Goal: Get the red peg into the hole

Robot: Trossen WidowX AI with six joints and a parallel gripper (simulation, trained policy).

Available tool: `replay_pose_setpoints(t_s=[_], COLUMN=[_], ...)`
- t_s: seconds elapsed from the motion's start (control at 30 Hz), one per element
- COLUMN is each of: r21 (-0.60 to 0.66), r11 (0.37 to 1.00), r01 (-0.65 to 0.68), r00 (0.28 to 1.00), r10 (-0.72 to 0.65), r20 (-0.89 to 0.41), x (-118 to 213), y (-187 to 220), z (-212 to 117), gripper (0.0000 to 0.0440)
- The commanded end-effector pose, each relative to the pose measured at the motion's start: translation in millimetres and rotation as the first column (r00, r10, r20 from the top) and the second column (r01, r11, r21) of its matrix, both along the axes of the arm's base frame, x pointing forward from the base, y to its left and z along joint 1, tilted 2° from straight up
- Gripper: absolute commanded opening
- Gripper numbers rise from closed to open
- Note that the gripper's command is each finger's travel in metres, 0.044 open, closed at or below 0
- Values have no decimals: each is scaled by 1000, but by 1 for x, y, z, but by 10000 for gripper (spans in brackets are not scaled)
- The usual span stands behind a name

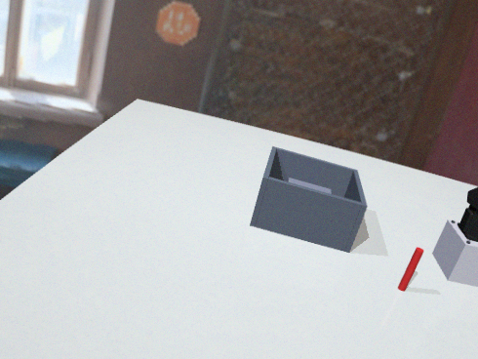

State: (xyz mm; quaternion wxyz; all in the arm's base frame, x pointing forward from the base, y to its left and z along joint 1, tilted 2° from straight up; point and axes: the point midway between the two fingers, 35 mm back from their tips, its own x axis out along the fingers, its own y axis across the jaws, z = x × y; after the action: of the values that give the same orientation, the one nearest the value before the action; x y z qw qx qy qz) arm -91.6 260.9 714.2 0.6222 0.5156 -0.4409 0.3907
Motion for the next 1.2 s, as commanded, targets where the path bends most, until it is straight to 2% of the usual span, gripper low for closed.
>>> replay_pose_setpoints(t_s=[0.0, 0.03, 0.23, 0.47, 0.63, 0.83, 1.17], r21=[-14, -32, -210, -435, -586, -730, -855], r11=[1000, 999, 978, 900, 809, 674, 446], r01=[6, 10, 0, -19, -50, -111, -266], r00=[1000, 1000, 995, 987, 986, 987, 964], r10=[-6, -10, 21, 87, 133, 162, 104], r20=[0, 7, 100, 136, 101, -1, -245], x=[4, 8, 27, 60, 92, 135, 207], y=[3, 8, 57, 109, 138, 160, 166], z=[0, 1, -3, -24, -48, -85, -155], gripper=[422, 440, 440, 440, 440, 440, 440])
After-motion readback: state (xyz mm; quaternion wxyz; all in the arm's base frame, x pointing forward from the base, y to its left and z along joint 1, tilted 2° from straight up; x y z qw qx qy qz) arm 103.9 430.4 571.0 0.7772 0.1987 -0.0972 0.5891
